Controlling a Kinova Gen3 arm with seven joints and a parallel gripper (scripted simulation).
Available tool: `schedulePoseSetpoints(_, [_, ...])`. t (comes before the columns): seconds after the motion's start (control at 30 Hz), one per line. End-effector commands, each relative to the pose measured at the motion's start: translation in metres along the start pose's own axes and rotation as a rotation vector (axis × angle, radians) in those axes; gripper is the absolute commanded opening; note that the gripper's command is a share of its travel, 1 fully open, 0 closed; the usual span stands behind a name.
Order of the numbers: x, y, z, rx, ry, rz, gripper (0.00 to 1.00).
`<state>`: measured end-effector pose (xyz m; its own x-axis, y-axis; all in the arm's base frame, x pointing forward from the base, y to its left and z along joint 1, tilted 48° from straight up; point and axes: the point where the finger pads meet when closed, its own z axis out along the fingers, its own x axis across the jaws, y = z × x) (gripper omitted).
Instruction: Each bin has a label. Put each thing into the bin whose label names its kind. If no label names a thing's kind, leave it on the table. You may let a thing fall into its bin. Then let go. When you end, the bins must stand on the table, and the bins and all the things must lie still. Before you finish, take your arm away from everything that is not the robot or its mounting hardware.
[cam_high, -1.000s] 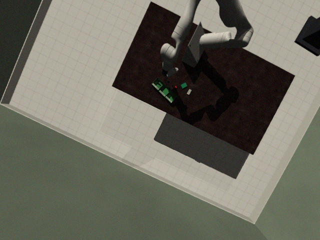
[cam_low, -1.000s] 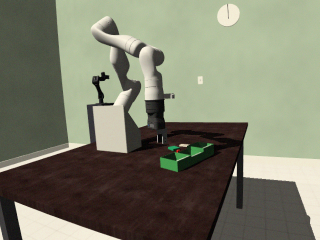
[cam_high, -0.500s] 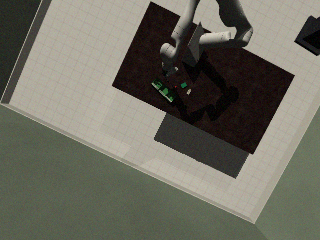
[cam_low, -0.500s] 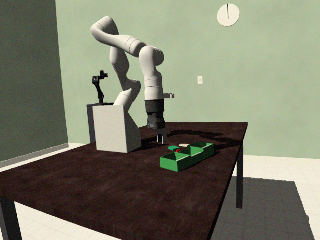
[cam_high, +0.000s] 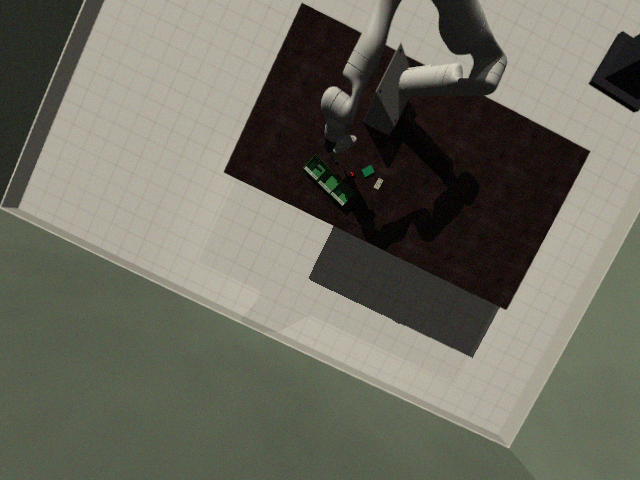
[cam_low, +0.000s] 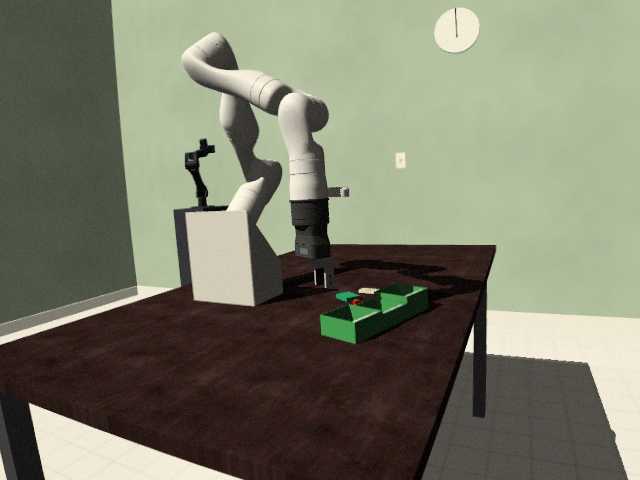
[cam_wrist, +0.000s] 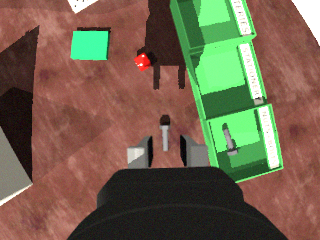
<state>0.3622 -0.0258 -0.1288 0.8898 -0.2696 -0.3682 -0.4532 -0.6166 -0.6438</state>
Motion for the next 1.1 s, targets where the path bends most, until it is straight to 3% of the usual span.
schedulePoseSetpoints(0.0, [0.000,0.000,0.007,0.000,0.000,0.000,0.62])
schedulePoseSetpoints(0.1, [0.000,0.000,0.011,0.000,0.000,0.000,0.62])
schedulePoseSetpoints(0.5, [-0.003,-0.002,0.059,0.000,0.000,0.000,0.62])
schedulePoseSetpoints(1.07, [-0.001,-0.001,0.064,0.000,0.000,0.000,0.62])
